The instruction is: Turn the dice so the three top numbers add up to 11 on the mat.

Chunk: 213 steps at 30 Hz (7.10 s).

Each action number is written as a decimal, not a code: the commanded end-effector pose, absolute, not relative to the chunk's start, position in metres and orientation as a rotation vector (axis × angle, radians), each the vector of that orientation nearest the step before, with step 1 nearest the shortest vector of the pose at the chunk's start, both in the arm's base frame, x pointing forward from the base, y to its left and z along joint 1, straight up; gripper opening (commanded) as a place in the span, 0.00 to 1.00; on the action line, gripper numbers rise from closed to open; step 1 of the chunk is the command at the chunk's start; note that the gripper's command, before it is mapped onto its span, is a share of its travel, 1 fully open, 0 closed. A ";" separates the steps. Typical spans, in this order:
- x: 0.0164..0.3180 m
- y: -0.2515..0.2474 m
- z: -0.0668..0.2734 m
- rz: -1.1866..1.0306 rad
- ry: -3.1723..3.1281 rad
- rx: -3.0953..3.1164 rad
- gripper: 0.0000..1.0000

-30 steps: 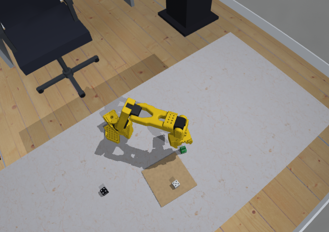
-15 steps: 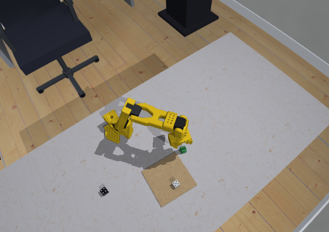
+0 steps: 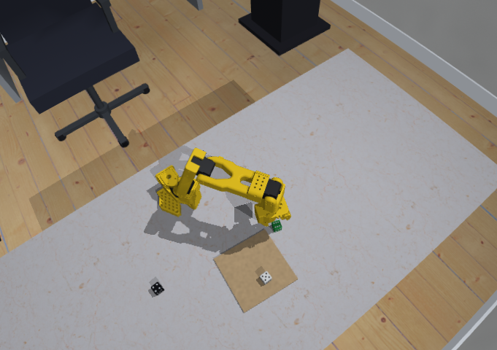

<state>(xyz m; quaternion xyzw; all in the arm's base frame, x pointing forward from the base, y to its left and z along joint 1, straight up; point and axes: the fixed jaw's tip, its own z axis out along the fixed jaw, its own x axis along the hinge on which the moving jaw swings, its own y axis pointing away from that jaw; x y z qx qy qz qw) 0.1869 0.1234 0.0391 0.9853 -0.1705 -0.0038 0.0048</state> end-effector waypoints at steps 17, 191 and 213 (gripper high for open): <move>0.188 0.127 0.015 0.022 -0.510 3.114 0.28; 0.186 0.149 0.055 0.001 -2.476 1.966 0.00; 0.188 0.154 0.053 -0.009 -2.942 1.155 0.00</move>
